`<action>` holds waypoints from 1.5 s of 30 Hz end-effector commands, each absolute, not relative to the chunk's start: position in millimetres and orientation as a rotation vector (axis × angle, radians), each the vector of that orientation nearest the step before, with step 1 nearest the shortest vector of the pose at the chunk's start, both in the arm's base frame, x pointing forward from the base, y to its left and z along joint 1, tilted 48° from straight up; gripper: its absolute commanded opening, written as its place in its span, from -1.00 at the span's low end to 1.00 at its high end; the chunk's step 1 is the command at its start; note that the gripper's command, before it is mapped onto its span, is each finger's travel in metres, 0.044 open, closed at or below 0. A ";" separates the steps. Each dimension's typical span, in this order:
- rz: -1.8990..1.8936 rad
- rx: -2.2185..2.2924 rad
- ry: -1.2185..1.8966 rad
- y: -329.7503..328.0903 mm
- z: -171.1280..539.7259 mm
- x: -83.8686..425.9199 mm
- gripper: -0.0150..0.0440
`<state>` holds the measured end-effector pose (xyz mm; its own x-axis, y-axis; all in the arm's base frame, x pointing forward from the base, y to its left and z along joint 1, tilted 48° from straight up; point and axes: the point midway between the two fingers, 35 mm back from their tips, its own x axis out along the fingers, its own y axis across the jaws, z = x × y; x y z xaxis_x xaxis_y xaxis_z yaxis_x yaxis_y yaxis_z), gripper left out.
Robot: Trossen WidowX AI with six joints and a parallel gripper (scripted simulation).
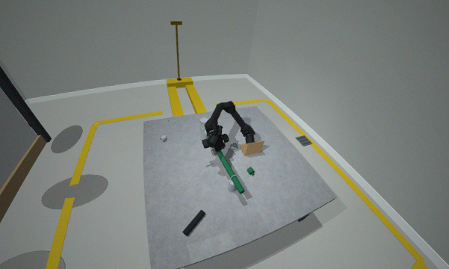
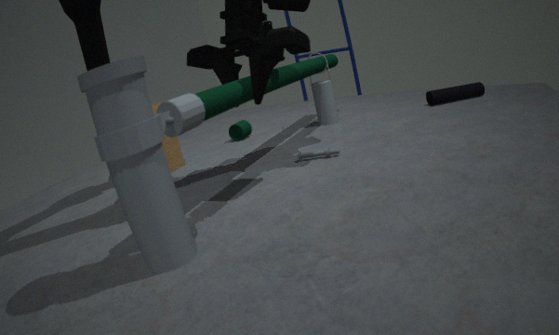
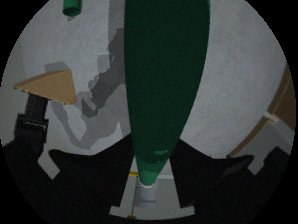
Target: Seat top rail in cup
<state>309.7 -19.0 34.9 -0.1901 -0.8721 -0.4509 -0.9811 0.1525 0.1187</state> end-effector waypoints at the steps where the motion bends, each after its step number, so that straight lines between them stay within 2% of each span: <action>1: 0.557 -1.804 2.153 -20.4 38.9 310.8 -0.49; 45: 0.557 -1.805 2.154 -29.8 51.9 312.3 -0.49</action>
